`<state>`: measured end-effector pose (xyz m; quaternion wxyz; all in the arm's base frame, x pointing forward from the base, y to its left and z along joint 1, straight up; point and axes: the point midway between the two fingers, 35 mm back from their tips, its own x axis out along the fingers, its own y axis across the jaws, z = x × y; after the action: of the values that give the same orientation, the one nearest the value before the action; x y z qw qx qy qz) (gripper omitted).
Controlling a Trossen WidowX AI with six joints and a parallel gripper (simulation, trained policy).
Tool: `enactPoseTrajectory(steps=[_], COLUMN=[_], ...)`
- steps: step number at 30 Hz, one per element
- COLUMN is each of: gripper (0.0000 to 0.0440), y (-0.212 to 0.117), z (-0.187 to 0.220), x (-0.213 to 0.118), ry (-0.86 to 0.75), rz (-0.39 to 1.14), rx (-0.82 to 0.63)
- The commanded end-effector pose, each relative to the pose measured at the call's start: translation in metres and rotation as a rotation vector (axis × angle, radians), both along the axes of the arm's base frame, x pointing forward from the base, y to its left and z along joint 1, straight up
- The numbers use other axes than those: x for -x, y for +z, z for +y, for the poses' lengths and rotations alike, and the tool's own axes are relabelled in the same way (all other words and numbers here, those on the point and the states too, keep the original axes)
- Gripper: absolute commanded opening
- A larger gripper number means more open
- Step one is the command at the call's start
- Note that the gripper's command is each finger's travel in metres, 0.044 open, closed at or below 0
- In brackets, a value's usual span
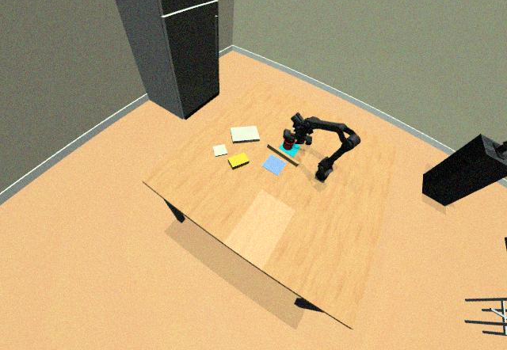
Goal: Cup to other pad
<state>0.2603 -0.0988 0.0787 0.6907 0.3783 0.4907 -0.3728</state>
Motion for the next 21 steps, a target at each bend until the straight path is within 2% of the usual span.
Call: enactPoseTrajectory(steps=[1, 18, 21], gripper=[0.0188, 0.0284, 0.0315], y=[0.007, 0.046, 0.057], z=[0.000, -0.005, -0.007], x=[0.002, 0.011, 0.012], ry=[0.006, -0.007, -0.009], rz=[-0.031, -0.144, -0.170], rx=[0.001, 0.017, 0.029])
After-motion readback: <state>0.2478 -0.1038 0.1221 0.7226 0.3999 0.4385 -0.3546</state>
